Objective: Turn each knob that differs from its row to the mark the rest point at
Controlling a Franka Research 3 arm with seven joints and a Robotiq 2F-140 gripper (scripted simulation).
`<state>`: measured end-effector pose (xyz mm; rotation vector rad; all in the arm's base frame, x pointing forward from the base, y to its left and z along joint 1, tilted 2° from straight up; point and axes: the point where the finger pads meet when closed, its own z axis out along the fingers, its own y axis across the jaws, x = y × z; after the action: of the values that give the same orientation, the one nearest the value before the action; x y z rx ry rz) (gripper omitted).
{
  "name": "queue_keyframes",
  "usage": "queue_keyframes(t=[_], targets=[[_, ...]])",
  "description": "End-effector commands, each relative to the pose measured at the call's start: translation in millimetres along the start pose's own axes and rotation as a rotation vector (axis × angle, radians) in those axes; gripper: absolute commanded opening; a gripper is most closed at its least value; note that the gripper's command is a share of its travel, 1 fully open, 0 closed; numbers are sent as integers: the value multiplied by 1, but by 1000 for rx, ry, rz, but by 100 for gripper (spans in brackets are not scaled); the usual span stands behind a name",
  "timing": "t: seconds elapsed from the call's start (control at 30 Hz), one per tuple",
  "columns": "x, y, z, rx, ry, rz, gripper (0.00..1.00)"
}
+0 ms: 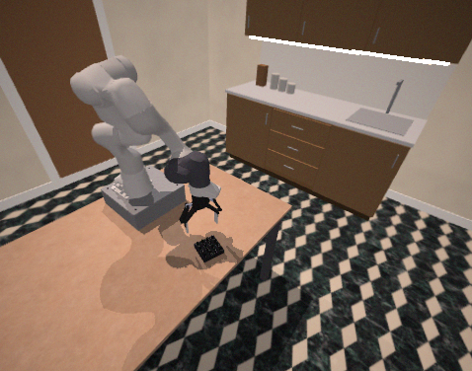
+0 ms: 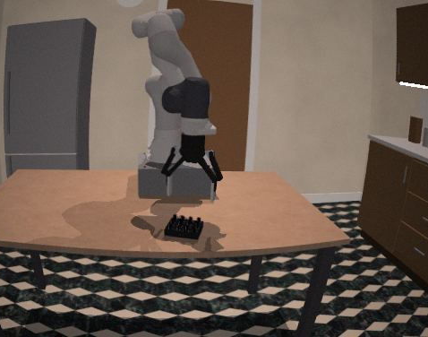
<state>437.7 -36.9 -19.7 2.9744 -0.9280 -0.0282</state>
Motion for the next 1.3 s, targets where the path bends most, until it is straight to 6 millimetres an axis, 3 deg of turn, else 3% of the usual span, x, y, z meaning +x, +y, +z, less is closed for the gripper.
queue_keyframes(t=[0.0, 0.17, 0.3, 0.37, 0.47, 0.6, 0.63, 1.27], targets=[[-1, 0, 0, 2, -1, 8, 100], [4, -3, -1, 2, 0, 3, 100], [55, -27, -11, 5, 1, -49, 100], [55, -27, -11, 5, 1, -49, 100], [100, -44, -18, 3, 0, -89, 100], [113, -48, -20, 2, 0, -99, 100], [113, -48, -20, 2, 0, -99, 12], [113, -48, -20, 2, 0, -99, 12]])
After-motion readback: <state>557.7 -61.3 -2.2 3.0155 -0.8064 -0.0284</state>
